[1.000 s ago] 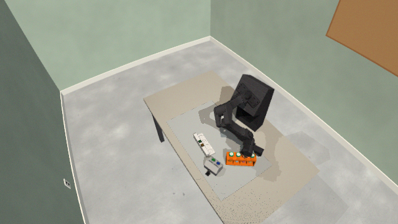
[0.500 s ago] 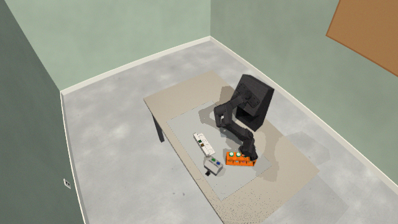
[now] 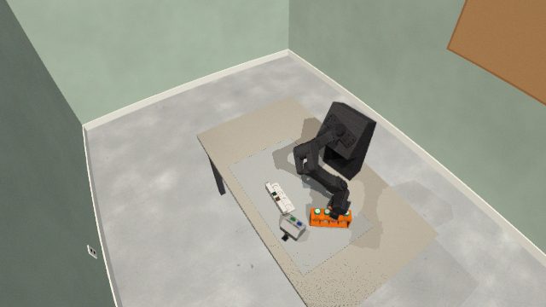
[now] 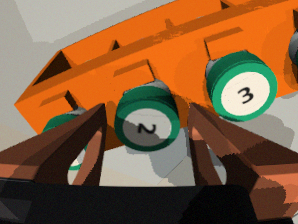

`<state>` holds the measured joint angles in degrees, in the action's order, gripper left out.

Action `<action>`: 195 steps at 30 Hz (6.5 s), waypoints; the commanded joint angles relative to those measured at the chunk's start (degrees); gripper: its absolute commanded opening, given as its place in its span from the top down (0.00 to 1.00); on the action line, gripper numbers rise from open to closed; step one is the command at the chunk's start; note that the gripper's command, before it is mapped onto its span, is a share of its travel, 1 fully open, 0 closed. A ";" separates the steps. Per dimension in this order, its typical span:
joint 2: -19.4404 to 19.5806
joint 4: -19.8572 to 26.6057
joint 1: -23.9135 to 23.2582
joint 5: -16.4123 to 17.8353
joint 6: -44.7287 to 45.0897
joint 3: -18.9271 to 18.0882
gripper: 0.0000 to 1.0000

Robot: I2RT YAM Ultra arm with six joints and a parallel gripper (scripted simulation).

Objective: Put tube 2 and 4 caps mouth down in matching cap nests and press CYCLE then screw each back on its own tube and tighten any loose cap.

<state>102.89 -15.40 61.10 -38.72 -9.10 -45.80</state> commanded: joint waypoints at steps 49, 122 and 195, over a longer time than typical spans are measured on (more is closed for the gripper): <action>-0.38 -0.12 0.25 0.04 -79.94 0.20 1.00; -0.58 0.07 0.37 -0.03 99.26 0.27 1.00; -1.75 1.75 1.53 -0.90 7.17 0.38 1.00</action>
<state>101.41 -13.63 62.11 -39.51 -1.89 -45.32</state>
